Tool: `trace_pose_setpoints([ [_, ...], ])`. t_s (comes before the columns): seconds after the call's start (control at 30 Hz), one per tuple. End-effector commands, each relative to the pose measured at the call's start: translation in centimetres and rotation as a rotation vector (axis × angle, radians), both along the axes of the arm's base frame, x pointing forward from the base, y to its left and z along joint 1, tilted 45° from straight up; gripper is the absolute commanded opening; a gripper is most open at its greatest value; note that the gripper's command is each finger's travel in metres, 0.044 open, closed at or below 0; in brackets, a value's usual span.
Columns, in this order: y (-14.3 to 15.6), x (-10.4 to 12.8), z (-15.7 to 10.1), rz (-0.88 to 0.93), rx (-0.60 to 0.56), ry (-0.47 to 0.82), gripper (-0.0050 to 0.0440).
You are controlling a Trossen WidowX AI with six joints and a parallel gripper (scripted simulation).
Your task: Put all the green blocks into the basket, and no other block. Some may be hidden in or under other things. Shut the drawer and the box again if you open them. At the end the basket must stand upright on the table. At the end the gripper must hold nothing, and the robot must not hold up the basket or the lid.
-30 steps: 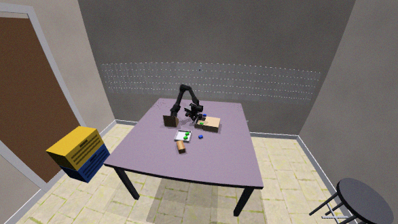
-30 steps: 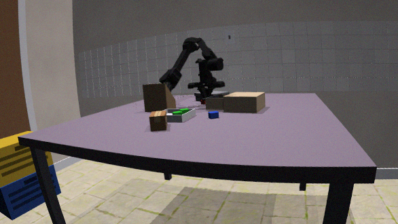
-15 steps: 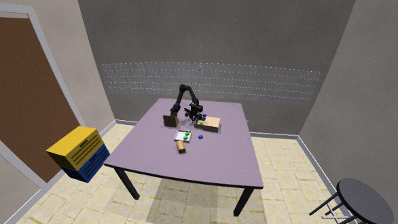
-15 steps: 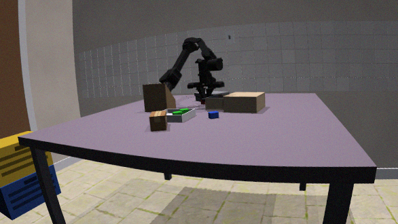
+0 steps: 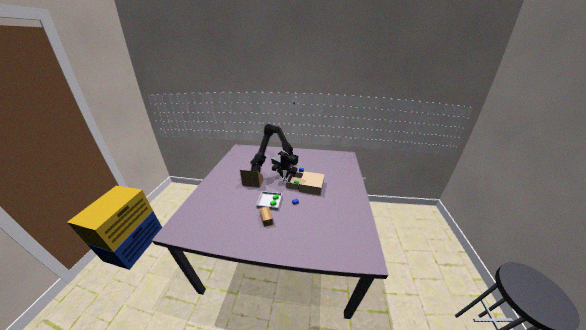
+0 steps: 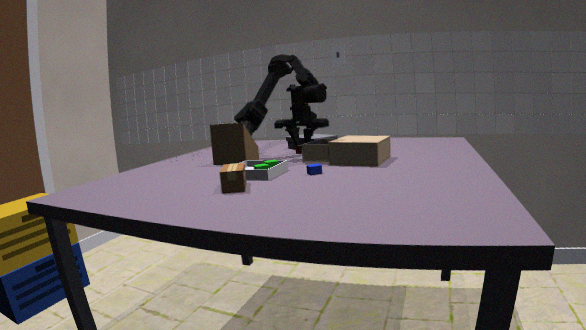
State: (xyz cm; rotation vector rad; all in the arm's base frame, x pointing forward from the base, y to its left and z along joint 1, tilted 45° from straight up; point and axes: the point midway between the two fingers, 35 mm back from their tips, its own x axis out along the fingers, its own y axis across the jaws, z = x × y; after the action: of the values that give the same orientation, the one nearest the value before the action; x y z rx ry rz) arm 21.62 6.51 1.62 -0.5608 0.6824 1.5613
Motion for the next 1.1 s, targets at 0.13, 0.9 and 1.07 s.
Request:
trace_pose_setpoints([
  [0.13,-1.5,0.5,1.5,0.000,-0.004,-0.011,0.0148],
  [0.9,-5.0,1.0,5.1,0.000,-0.004,-0.011,0.0148],
  [1.07,-5.7,1.1,5.8,0.000,-0.004,-0.011,0.0148],
])
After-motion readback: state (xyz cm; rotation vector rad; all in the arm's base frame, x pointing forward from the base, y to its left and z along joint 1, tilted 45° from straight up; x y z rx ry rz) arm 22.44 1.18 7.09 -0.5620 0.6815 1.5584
